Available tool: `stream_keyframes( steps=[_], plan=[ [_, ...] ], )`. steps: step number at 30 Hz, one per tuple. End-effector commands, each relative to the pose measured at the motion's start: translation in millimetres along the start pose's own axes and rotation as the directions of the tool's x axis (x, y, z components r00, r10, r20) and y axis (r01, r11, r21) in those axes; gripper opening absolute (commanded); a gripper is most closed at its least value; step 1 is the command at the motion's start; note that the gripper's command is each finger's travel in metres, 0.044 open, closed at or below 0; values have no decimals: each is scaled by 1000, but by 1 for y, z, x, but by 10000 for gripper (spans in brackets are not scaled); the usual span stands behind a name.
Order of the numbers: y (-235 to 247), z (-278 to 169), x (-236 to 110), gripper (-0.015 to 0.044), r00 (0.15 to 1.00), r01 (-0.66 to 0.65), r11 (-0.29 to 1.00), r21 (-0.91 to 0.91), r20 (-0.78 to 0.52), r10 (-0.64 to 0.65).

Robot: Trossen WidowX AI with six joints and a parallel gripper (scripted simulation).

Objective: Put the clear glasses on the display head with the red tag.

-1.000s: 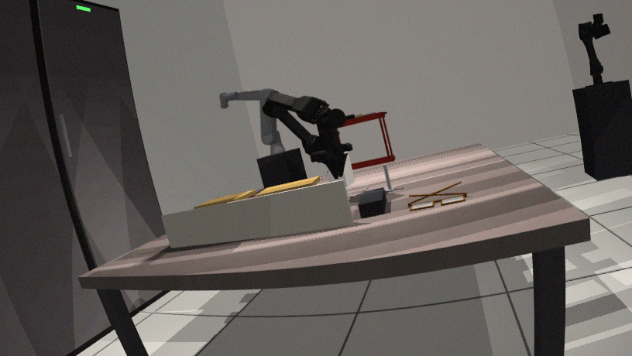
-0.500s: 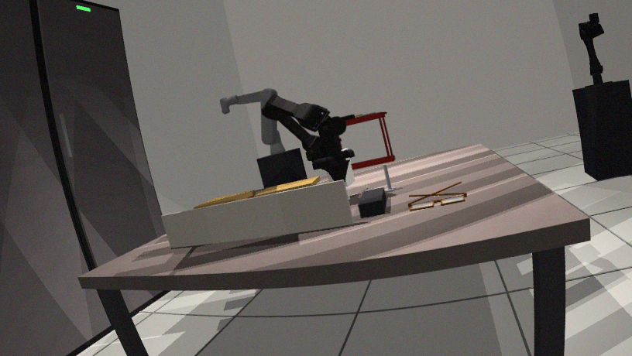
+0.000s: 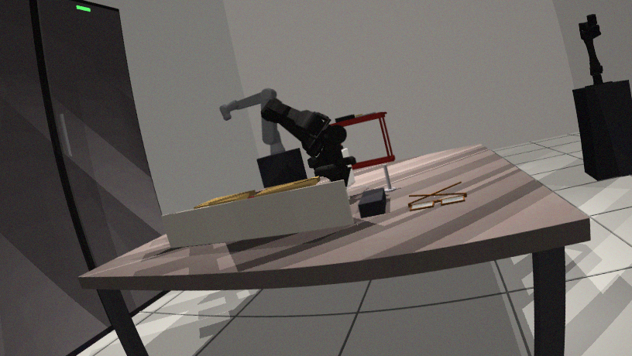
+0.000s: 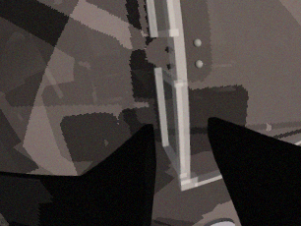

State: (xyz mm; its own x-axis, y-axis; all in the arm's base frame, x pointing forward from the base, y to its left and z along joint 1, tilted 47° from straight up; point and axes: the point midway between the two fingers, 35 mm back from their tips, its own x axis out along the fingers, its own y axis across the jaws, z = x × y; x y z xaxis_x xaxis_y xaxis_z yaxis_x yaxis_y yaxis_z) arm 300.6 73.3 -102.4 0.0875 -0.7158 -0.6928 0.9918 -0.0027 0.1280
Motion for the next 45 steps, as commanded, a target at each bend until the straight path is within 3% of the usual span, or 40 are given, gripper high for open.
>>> stream_keyframes(
  steps=[1, 5, 7, 20, 24, 39, 45],
  plan=[
    [-1, 2, 7, 140, 1000, 2, 1000, -7, 7, -2],
    [-2, 2, 11, 140, 1000, 2, 1000, -6, 8, -2],
    [-1, 1, 8, 87, 1000, 1, 1000, 0, 2, -1],
    [-1, 1, 8, 1, 1000, 1, 1000, 0, 2, -1],
    [0, 0, 4, 0, 1000, 1, 1000, 0, 1, -1],
    [1, -2, -89, 0, 1000, 3, 1000, -7, 3, -3],
    [2, 2, -95, 0, 1000, 9, 999, -50, -7, -9]
  ],
)
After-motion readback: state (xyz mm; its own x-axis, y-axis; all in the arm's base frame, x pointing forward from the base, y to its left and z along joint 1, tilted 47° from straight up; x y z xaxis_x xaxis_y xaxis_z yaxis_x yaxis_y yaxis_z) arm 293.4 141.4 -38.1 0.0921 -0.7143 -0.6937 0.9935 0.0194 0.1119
